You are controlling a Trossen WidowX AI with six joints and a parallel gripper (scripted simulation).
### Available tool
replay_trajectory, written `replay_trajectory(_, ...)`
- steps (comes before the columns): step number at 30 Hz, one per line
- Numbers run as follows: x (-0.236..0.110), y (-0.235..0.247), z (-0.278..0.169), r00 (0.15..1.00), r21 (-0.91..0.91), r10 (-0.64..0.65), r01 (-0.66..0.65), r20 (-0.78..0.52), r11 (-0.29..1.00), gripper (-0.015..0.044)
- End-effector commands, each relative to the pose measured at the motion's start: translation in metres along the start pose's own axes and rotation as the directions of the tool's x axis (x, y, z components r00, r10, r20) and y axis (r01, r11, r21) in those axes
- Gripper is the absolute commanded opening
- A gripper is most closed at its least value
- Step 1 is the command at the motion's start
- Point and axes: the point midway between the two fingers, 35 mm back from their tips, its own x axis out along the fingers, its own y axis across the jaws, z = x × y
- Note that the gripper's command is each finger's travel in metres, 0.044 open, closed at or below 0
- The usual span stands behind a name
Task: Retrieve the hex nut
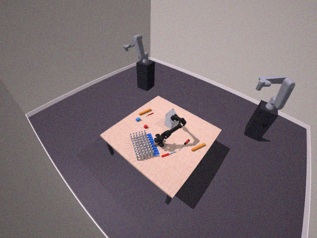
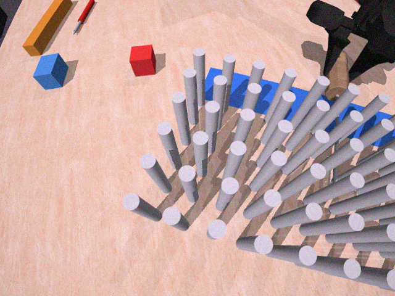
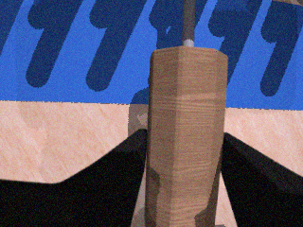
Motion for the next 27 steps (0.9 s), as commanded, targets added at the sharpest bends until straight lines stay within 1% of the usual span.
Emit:
replay_trajectory(1, -0.002, 0.0, 0.005, 1.0, 0.001, 0.004, -0.004, 0.007, 1.0, 0.0)
replay_trajectory(16, 0.015, 0.001, -0.002, 1.0, 0.005, 0.003, -0.003, 0.006, 1.0, 0.0)
replay_trajectory(27, 0.014, 0.002, -0.007, 1.0, 0.005, 0.003, -0.003, 0.005, 1.0, 0.0)
